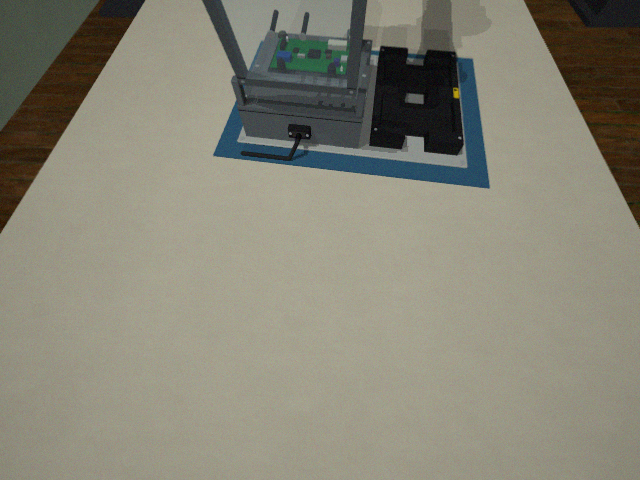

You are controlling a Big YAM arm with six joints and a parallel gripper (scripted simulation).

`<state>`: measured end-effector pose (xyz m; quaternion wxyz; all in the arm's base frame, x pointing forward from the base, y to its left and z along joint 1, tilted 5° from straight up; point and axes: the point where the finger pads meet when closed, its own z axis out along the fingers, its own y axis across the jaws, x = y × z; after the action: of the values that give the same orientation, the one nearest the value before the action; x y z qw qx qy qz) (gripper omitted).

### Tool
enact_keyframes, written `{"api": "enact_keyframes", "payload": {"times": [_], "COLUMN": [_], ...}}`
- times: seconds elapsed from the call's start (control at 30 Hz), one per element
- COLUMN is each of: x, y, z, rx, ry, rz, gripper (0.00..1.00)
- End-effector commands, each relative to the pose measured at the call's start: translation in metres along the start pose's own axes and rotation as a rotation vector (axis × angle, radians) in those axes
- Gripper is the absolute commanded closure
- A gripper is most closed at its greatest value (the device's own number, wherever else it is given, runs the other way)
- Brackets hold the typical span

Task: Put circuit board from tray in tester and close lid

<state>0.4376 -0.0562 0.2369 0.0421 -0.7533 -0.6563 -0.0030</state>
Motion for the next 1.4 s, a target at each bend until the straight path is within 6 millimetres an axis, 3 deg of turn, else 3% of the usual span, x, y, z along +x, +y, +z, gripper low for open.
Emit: {"api": "enact_keyframes", "payload": {"times": [0.0,0.23,0.63,0.7,1.0,1.37], "x": [-0.002,-0.002,-0.002,-0.002,-0.001,0.0], "y": [0.017,0.032,0.098,0.098,0.141,0.155], "z": [-0.034,-0.03,-0.027,-0.027,-0.027,-0.033], "rx": [-0.076,-0.065,-0.057,-0.057,-0.056,-0.068], "ry": [-0.005,-0.004,-0.004,-0.004,-0.004,-0.004], "rz": [-0.004,-0.003,-0.003,-0.003,-0.003,-0.003], "gripper": [0.52,0.52,0.52,0.52,0.52,0.52]}}
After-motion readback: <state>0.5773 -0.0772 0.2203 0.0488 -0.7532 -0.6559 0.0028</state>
